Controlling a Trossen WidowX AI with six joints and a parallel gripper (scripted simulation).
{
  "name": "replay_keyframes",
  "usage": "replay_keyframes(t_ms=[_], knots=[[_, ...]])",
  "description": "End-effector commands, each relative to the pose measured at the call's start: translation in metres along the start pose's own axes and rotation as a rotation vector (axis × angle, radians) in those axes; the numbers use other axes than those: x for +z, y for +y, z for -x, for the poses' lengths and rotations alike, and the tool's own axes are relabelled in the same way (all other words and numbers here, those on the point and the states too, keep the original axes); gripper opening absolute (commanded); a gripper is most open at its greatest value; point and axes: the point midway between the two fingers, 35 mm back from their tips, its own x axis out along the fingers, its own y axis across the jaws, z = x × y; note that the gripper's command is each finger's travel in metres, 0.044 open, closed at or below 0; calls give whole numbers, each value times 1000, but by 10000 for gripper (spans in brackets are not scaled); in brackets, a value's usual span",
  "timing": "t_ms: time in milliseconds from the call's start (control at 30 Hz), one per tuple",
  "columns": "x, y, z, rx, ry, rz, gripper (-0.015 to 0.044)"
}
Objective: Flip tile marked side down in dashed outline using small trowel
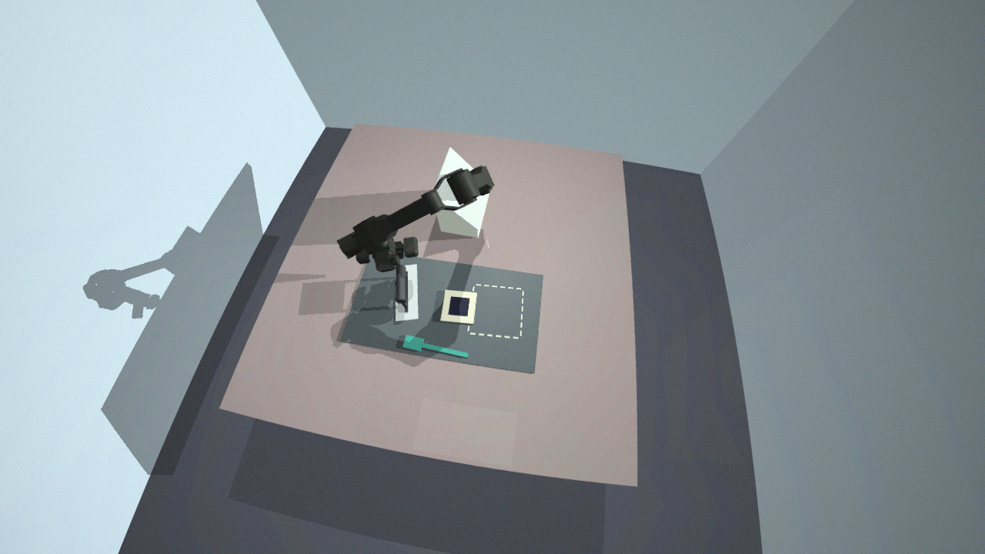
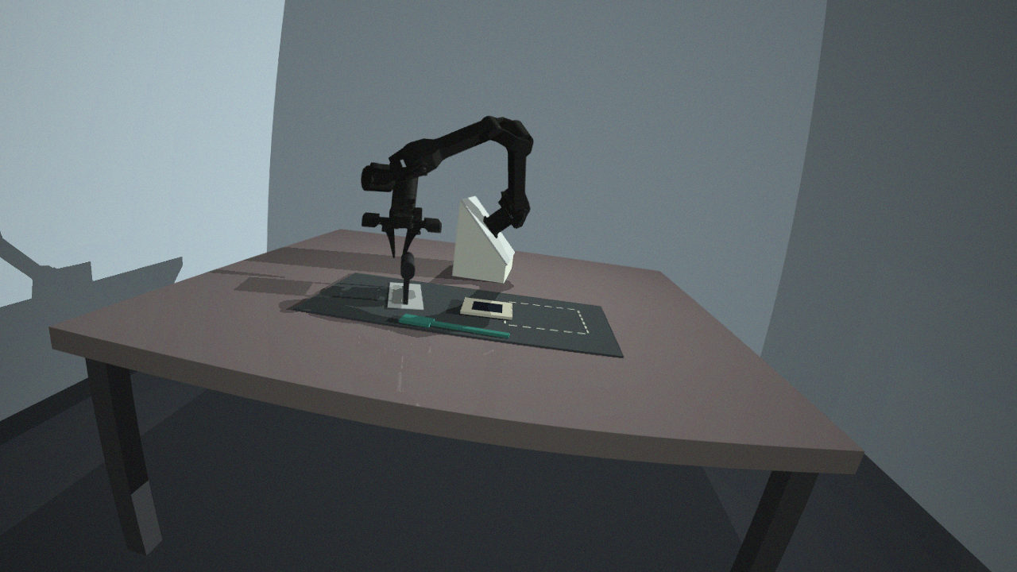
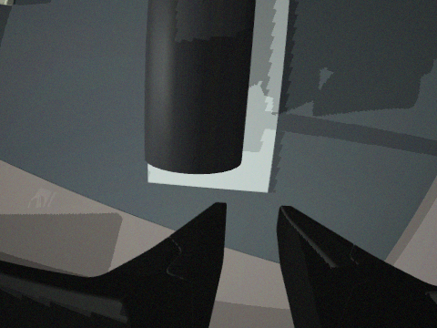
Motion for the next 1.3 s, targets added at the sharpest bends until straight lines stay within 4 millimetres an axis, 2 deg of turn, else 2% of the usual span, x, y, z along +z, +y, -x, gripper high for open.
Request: replay_keyframes(t_ms=[0, 767, 1267], knots=[[-3, -10, -2, 9, 9, -4, 100], [-2, -71, 14, 4, 7, -2, 100], [0, -71, 19, -7, -3, -2, 100]])
